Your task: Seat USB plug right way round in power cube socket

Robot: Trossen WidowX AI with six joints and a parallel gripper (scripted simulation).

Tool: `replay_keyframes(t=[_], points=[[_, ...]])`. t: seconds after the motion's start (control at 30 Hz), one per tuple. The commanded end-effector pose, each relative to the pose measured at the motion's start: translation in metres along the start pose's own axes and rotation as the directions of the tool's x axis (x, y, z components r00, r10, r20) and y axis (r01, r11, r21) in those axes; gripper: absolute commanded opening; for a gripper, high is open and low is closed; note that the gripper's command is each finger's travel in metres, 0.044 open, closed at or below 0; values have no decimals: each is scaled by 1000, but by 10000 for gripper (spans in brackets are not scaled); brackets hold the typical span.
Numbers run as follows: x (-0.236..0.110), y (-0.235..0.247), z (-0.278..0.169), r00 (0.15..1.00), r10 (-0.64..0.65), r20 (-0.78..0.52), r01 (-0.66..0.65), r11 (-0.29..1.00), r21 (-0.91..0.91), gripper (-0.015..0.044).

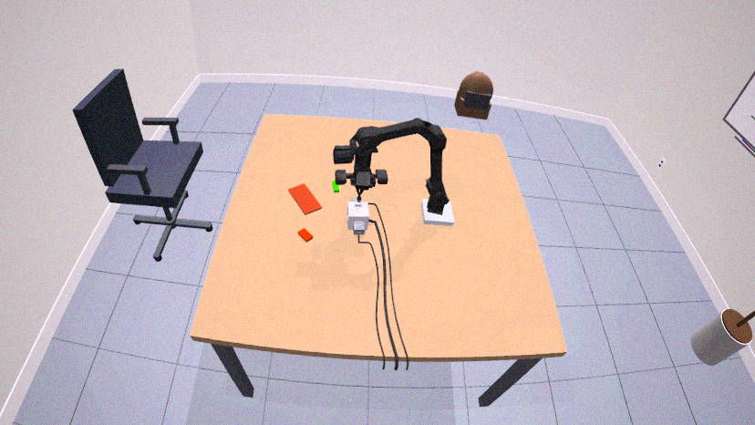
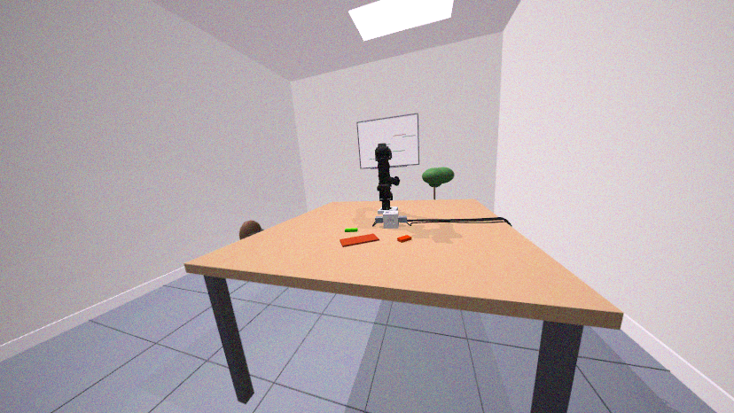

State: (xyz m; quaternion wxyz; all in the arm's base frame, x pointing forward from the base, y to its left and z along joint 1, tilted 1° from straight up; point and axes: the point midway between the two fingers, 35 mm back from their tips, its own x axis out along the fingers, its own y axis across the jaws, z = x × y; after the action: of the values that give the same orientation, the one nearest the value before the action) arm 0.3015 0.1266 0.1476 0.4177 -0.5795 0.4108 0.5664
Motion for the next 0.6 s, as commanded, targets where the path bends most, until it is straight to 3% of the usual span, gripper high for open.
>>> replay_keyframes(t=[0.0,0.23,0.57], points=[[-4,0,0,1000,-3,0,3,1000,1,0],[-4,0,0,1000,-2,0,2,1000,16,0],[-3,0,0,1000,-1,0,1,970,245,0]])
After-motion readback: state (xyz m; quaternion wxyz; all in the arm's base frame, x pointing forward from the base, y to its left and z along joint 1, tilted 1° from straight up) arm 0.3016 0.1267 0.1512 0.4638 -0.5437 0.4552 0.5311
